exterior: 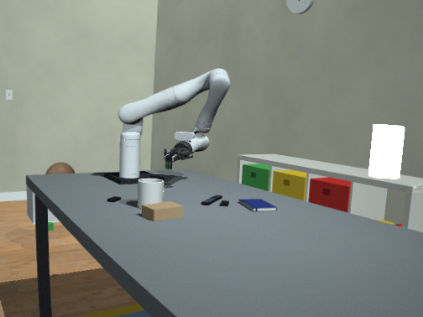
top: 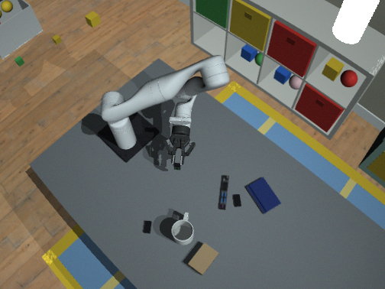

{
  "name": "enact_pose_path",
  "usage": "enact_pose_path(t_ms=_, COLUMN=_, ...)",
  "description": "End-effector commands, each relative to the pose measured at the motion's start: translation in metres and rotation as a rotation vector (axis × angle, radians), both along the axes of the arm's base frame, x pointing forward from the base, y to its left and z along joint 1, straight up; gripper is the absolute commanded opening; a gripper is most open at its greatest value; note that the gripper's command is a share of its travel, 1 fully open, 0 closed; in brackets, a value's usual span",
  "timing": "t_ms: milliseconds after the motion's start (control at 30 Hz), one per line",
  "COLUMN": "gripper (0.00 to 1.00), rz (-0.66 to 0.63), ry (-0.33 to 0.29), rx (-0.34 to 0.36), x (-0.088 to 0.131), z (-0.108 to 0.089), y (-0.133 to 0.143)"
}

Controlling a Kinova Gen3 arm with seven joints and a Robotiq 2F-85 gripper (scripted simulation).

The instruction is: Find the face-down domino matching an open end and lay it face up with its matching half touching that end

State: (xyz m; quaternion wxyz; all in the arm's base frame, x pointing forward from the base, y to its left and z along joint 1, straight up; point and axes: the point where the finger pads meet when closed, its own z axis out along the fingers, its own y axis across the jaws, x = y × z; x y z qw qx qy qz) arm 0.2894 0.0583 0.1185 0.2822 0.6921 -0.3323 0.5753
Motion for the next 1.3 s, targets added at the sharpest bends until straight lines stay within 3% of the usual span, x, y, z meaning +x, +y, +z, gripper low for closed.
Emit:
enact_pose_path(t_ms=0, gripper=0.29, rz=0.004, ry=-0.004, rx=0.004, x=0.001, z=-0.006, y=0.002)
enact_pose_path(t_ms=467, gripper=0.29, rz=-0.003, ry=-0.005, rx=0.001, x=0.0, z=-0.035, y=0.0)
enact_pose_path(t_ms=933, gripper=0.29, rz=-0.001, ry=-0.002, rx=-0.004, x=-0.001, z=-0.078, y=-0.002)
enact_pose_path(t_ms=1267, gripper=0.29, rz=-0.002, ry=-0.005, rx=0.0, x=-0.001, z=-0.092, y=-0.001)
